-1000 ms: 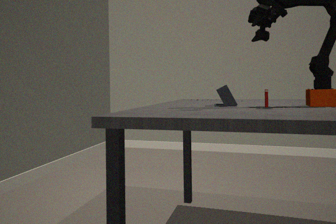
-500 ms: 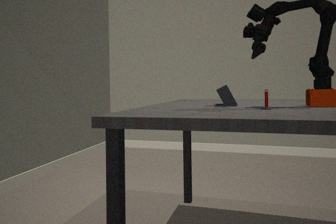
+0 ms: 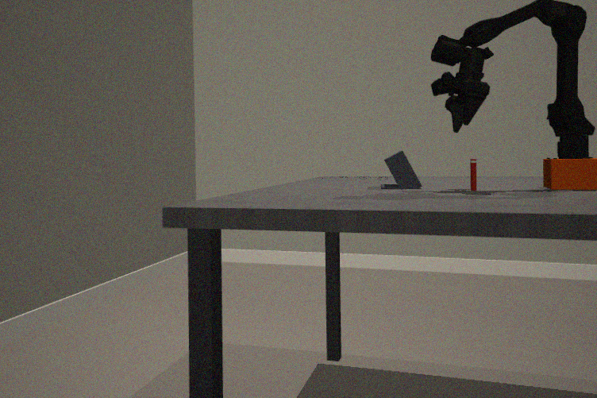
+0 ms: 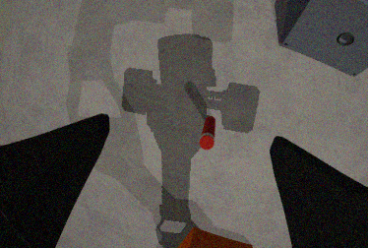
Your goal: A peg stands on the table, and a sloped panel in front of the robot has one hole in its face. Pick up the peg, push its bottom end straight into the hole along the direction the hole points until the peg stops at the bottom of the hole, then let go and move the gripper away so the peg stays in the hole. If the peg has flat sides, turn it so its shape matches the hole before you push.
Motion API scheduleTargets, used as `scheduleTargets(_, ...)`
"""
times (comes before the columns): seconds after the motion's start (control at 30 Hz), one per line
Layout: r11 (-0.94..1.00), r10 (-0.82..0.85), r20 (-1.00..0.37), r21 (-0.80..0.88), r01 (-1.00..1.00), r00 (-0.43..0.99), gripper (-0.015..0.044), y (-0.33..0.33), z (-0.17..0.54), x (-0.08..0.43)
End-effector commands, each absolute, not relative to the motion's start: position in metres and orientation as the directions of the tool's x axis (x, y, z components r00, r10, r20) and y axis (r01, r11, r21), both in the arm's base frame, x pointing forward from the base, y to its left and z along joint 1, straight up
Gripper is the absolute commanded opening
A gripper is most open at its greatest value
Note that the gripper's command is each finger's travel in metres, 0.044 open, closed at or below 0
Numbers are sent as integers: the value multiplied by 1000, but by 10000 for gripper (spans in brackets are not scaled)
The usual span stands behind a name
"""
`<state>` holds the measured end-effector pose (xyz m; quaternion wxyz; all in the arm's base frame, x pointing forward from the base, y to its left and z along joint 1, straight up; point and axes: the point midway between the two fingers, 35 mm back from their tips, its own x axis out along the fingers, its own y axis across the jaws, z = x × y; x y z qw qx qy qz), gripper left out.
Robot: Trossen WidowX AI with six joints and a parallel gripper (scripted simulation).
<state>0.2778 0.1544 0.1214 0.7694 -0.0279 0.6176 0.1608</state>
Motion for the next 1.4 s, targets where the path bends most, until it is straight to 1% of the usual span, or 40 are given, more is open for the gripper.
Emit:
scheduleTargets(0.0,937,153,-980,102,-335,130,440,153,102,270)
scheduleTargets(0.33,877,9,-1000,-4,-480,24,440,145,65,257)
scheduleTargets(0.6,876,6,-1000,-5,-483,22,440,145,62,255)
scheduleTargets(1.37,876,6,-1000,-5,-483,22,440,146,24,257)
